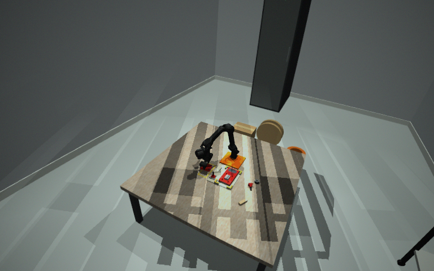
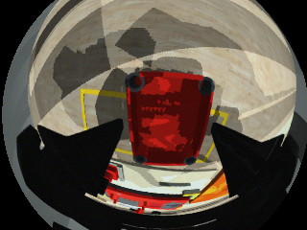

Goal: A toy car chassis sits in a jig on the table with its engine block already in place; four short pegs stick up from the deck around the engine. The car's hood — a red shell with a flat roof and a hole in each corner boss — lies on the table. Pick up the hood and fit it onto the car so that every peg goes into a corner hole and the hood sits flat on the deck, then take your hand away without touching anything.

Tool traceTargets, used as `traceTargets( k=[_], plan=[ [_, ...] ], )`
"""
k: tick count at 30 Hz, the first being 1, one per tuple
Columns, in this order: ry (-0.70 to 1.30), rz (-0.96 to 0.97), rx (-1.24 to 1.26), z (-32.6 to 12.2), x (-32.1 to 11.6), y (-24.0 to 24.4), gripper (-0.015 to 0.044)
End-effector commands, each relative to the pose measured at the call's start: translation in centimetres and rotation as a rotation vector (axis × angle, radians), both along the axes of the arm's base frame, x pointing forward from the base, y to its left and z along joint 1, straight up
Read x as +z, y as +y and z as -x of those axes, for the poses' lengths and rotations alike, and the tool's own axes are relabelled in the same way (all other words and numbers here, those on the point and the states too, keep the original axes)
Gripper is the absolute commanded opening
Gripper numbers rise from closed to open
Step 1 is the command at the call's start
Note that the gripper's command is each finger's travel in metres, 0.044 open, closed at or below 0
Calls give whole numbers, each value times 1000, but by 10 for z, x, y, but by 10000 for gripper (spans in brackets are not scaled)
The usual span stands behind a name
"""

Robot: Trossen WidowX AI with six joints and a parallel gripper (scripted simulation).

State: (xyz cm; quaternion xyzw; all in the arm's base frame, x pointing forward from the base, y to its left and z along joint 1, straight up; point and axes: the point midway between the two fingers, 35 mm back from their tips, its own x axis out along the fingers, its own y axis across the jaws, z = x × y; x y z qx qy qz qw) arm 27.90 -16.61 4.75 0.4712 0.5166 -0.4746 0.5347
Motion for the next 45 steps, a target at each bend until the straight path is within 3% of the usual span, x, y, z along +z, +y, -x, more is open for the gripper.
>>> traceTargets(
  k=[1,4,14,25,45],
  plan=[
    [-3,-3,3,0,-2,0,440],
    [0,0,0,0,-1,0,361],
    [0,0,0,0,-1,0,295],
    [1,-1,0,0,10,0,6],
    [0,-1,0,1,62,1,0]
  ],
)
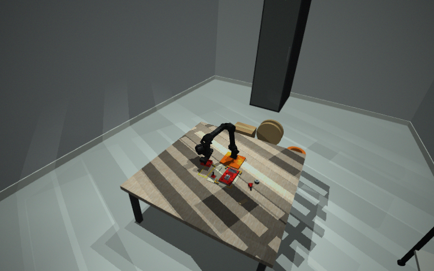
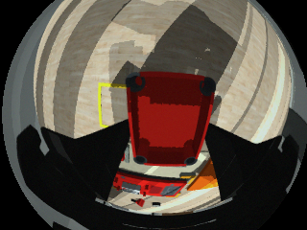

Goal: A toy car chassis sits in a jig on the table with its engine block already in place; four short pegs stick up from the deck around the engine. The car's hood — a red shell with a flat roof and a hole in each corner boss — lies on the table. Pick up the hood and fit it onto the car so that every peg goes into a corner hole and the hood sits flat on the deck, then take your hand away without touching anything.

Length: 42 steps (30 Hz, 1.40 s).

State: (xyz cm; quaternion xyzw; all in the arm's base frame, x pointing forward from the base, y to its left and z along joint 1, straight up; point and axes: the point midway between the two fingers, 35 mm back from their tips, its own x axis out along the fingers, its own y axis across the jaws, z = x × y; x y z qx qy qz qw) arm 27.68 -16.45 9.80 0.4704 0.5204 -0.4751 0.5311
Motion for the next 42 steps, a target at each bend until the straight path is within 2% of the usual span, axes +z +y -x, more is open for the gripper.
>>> traceTargets(
  k=[1,16,42],
  plan=[
    [-9,5,-1,-1,13,0,0],
    [-4,3,14,0,28,0,0],
    [1,11,541,-7,29,2,0]
  ],
)
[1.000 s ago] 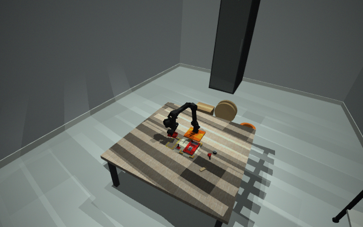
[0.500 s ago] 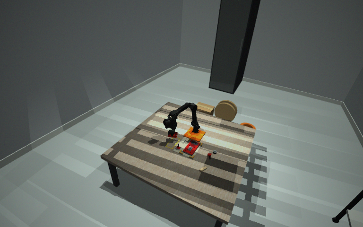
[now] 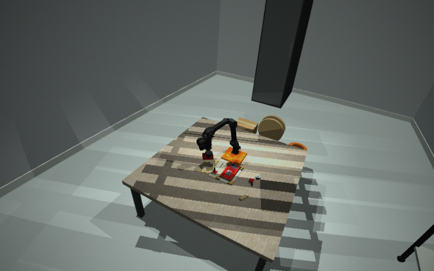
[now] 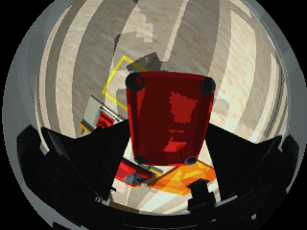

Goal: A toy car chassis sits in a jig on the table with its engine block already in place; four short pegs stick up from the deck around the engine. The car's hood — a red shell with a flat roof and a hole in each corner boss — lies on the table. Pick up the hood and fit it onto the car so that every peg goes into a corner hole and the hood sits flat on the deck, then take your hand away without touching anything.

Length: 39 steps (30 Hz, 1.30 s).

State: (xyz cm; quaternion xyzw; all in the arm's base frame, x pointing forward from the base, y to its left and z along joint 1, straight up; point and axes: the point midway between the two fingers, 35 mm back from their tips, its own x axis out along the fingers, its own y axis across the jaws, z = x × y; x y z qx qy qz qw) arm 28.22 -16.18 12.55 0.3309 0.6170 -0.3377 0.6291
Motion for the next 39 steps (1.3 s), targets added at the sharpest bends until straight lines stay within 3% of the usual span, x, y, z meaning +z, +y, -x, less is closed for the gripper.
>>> traceTargets(
  k=[1,39],
  plan=[
    [-3,5,82,-2,1,0,0],
    [7,20,857,-12,3,3,0]
  ],
)
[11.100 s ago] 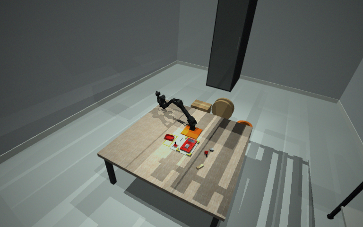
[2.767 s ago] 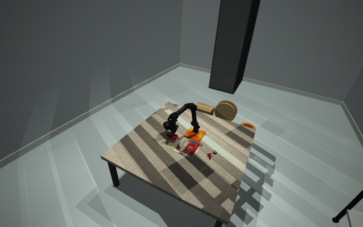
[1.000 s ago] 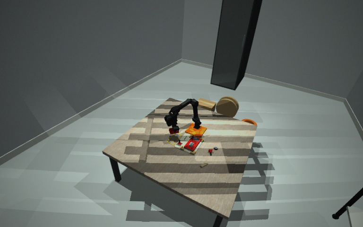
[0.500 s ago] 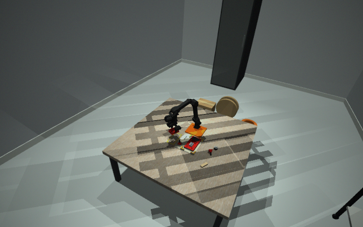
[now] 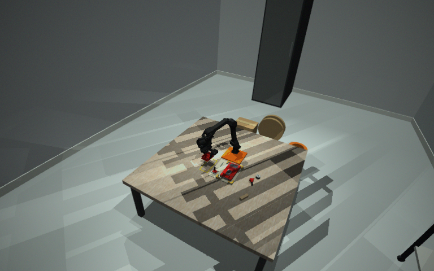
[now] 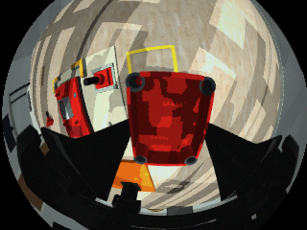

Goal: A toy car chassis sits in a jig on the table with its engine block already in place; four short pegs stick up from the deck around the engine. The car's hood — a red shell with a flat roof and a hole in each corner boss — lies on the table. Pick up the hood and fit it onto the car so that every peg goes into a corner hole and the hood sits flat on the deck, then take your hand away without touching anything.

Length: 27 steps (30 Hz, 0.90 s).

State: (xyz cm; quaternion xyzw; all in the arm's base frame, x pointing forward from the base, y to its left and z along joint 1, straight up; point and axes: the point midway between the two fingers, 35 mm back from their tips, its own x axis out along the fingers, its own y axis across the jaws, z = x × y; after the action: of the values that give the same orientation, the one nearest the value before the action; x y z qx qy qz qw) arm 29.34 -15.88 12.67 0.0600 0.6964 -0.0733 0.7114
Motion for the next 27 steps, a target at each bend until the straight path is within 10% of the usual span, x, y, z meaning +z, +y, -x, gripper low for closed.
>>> traceTargets(
  k=[1,27],
  plan=[
    [-1,4,82,-1,1,0,0],
    [2,9,296,-8,-45,-1,0]
  ],
)
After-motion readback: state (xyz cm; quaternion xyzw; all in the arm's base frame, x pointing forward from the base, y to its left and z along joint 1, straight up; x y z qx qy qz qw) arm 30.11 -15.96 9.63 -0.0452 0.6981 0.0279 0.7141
